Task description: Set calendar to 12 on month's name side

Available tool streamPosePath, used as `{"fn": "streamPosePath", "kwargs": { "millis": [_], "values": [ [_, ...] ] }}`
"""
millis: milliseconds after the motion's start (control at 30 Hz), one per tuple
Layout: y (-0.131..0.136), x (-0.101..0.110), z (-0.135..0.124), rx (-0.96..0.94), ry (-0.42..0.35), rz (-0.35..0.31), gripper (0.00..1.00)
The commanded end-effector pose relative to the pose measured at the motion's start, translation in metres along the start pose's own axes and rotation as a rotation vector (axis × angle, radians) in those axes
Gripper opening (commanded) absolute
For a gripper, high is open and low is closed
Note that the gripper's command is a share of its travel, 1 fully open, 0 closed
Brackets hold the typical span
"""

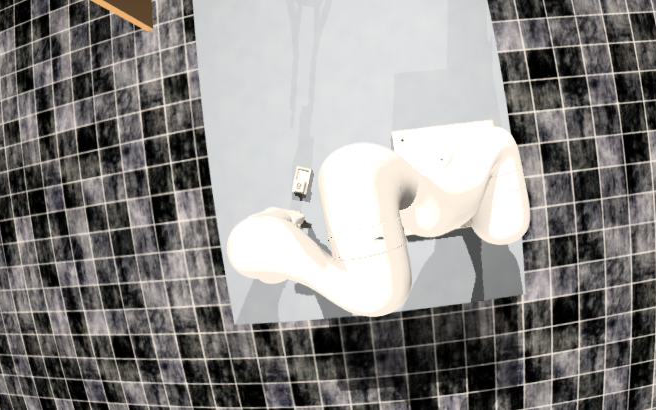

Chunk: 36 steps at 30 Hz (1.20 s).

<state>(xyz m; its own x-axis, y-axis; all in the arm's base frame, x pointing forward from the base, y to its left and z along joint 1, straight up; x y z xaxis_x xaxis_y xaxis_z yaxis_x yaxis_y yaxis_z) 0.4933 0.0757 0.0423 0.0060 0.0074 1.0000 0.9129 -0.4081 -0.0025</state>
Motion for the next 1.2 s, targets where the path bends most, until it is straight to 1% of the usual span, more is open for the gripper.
{"fn": "streamPosePath", "kwargs": {
  "millis": [0,67,133,300,500,533,1167],
  "values": [
    [0.001,0.019,0.000,0.000,0.001,-0.001,0.47],
    [0.001,0.029,0.000,0.000,0.001,-0.001,0.47],
    [0.001,0.029,0.000,0.000,0.001,-0.001,0.47],
    [0.001,0.048,0.000,0.000,0.001,-0.001,0.47],
    [0.001,0.054,0.000,0.000,0.001,-0.001,0.47],
    [0.001,0.054,0.000,0.000,0.001,-0.001,1.00],
    [0.001,0.054,0.000,0.000,0.001,-0.001,1.00]
  ]
}}
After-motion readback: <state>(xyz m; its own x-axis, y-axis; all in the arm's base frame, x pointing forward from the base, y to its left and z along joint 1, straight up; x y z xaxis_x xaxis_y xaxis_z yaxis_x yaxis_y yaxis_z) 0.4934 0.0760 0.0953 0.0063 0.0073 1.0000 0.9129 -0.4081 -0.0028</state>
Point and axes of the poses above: the point where the finger pads meet when closed, its own x axis back along the fingers, its own y axis across the jaws, z = x × y, the point moved 1 cm from there along x, back along the fingers, and after that the axes turned 8 degrees about -x, right-handed, at the moved point
